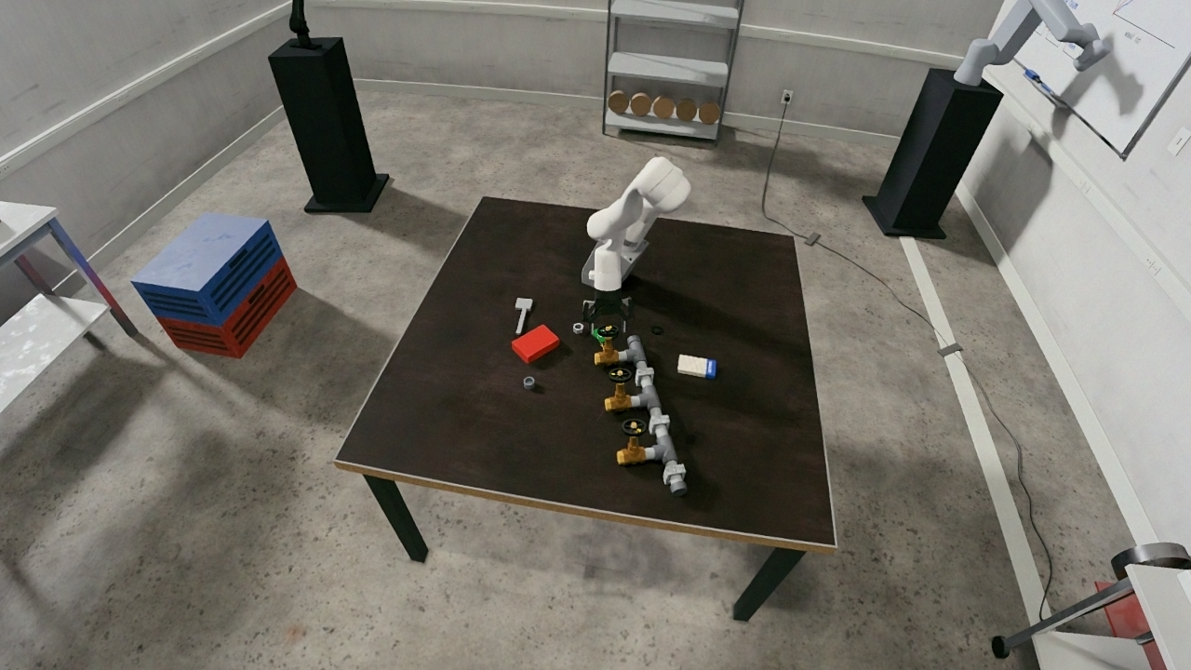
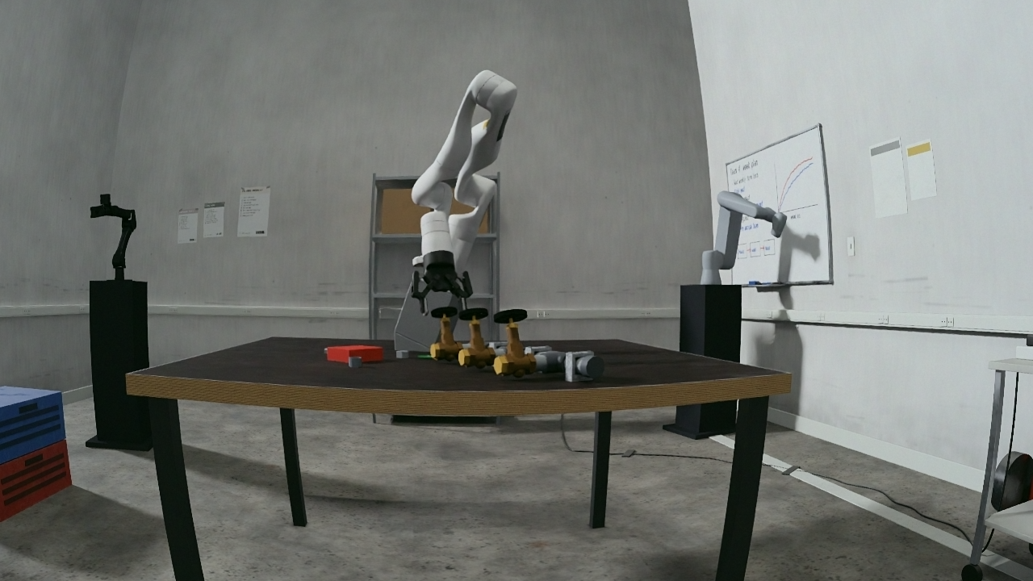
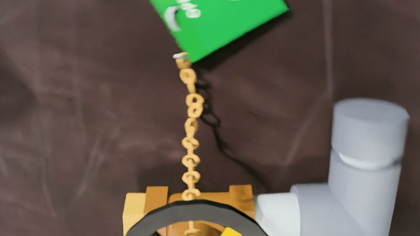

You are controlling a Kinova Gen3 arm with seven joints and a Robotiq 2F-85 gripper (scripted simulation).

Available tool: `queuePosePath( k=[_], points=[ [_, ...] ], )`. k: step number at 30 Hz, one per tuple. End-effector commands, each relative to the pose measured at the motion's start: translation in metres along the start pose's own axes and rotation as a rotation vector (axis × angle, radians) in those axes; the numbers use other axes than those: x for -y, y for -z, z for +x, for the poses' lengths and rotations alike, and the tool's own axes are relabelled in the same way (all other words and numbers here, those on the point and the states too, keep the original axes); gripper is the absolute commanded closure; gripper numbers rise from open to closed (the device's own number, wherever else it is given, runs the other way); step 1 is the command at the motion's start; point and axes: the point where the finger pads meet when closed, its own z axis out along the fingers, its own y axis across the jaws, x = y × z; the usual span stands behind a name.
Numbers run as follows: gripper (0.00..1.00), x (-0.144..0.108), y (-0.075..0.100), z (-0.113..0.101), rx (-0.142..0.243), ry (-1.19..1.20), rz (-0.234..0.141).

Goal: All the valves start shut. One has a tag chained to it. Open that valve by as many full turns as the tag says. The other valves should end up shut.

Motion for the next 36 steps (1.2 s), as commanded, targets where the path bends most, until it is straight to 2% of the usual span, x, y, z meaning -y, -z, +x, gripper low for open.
queuePosePath(
  k=[1,4,19,21,36],
  points=[
    [0.0,0.0003,0.0003,-0.0005,-0.012,-0.165,-0.004],
    [0.0,0.0003,0.0003,-0.0005,-0.012,-0.206,-0.004],
    [0.0,0.0003,0.0003,-0.0005,-0.013,-0.821,0.0],
    [0.0,0.0003,0.0003,-0.0005,-0.013,-0.821,0.0],
    [0.0,0.0003,0.0003,-0.0005,-0.013,-1.345,0.004]
  ],
)
